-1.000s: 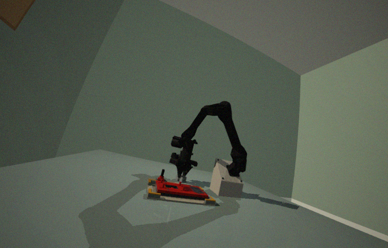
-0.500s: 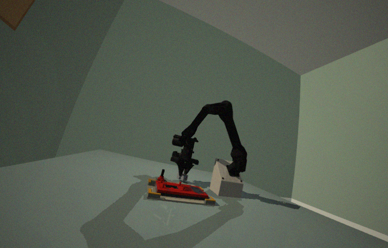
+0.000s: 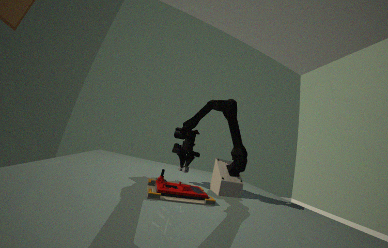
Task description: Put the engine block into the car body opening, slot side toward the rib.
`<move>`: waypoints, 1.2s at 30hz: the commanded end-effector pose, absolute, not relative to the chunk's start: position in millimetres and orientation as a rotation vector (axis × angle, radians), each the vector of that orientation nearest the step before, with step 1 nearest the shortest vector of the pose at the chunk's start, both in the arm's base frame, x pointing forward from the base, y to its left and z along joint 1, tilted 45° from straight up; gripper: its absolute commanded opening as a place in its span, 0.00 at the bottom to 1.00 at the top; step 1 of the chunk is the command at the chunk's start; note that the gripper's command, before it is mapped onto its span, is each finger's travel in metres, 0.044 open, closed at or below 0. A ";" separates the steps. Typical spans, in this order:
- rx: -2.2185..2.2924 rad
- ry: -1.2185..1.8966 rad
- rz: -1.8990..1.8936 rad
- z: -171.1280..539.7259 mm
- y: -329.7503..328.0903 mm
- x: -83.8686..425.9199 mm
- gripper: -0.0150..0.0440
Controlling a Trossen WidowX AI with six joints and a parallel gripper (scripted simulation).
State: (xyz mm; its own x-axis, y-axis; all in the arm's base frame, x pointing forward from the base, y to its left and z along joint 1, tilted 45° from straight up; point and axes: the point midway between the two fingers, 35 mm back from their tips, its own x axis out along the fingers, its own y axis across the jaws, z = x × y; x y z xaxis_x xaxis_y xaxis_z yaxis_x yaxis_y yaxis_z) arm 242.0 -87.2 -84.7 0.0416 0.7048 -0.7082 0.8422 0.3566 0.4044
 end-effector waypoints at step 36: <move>1.243 1.663 -0.078 -20.4 -108.0 259.7 0.25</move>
State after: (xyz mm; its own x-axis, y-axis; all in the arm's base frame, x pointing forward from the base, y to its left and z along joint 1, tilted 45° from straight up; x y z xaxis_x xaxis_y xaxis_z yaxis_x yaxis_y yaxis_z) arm 252.1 -110.9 -24.8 0.0352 0.6863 -0.7264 0.7728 0.4422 0.4552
